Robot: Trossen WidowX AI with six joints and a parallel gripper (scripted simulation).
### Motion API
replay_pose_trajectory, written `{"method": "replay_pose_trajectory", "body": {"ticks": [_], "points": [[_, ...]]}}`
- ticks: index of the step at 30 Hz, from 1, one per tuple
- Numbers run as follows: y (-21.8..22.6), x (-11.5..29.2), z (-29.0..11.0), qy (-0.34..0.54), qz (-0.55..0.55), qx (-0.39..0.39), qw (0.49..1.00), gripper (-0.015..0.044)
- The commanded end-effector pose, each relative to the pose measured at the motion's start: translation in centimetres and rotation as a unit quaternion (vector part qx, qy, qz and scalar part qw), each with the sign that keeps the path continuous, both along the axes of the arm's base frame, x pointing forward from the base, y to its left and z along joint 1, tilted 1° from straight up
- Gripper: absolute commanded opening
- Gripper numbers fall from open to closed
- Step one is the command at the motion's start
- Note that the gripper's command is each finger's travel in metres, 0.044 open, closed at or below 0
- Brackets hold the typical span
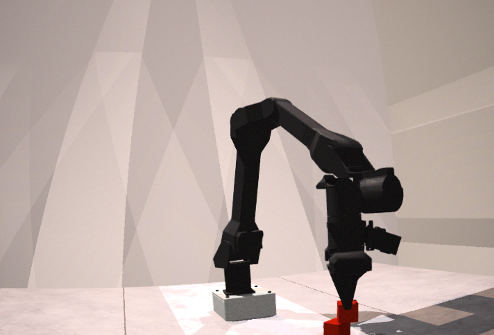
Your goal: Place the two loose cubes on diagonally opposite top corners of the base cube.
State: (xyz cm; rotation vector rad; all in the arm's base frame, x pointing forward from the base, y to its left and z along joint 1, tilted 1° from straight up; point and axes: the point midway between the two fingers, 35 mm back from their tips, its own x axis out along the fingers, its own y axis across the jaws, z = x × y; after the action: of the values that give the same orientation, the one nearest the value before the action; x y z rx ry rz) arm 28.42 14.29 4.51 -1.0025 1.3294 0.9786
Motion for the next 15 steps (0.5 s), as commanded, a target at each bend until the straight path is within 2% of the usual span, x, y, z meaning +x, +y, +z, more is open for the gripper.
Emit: {"method": "replay_pose_trajectory", "body": {"ticks": [1,15], "points": [[0.1,0.1,0.8,-0.004,0.0,0.002,1.0,0.0205],[0.1,0.1,2.7,-0.004,0.0,0.002,1.0,0.0205]]}}
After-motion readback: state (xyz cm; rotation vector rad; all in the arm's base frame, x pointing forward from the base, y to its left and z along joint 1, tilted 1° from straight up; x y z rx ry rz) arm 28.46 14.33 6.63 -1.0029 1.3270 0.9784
